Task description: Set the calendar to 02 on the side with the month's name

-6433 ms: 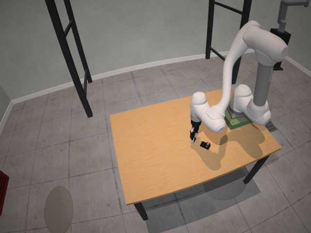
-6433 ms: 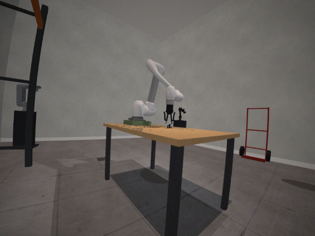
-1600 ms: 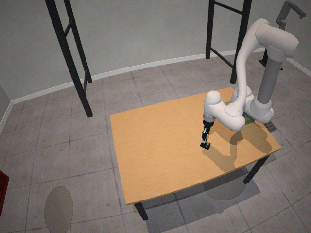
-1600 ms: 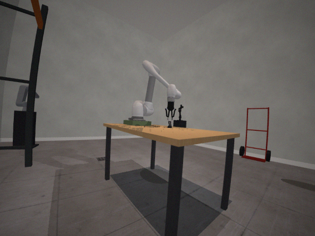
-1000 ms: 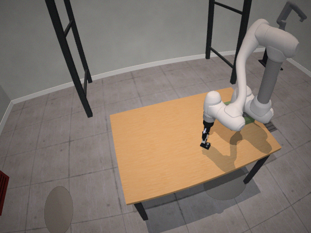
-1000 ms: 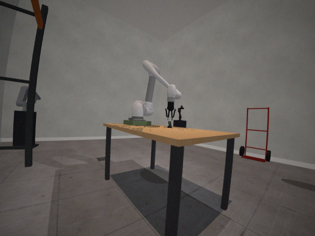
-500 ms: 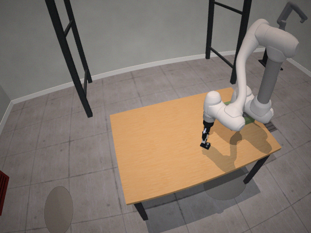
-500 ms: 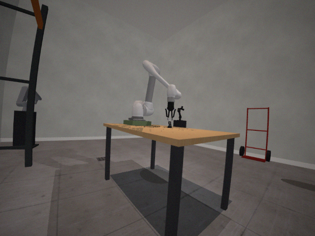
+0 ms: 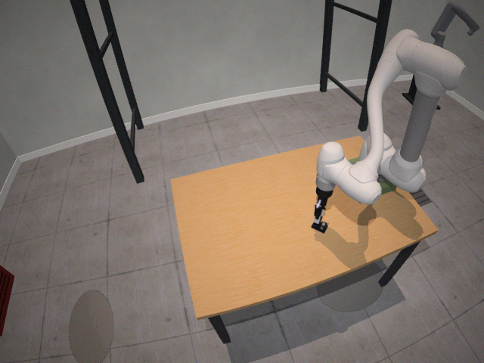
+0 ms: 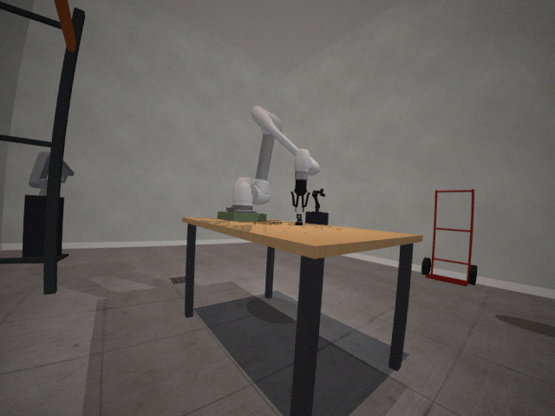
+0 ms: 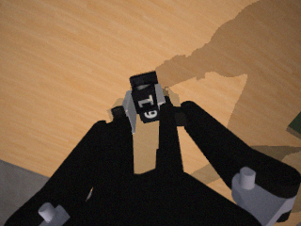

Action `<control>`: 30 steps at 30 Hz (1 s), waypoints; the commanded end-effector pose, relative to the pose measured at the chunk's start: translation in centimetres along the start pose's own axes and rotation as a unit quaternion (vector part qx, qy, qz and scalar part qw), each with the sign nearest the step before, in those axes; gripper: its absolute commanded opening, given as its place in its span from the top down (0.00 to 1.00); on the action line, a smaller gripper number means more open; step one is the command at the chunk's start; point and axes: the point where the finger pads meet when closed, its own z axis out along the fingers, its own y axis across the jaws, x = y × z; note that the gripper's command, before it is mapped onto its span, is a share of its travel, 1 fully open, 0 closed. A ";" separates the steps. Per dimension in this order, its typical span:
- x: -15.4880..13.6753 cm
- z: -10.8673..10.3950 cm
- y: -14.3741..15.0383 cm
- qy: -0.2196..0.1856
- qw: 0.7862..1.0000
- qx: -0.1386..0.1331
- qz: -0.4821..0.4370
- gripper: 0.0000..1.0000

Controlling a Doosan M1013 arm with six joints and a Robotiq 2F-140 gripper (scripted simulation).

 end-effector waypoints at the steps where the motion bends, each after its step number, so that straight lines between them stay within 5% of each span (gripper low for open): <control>1: 0.0 0.0 0.0 0.000 1.000 0.000 0.000 0.76; 30: 0.0 2.1 0.0 0.000 1.000 0.000 0.000 0.76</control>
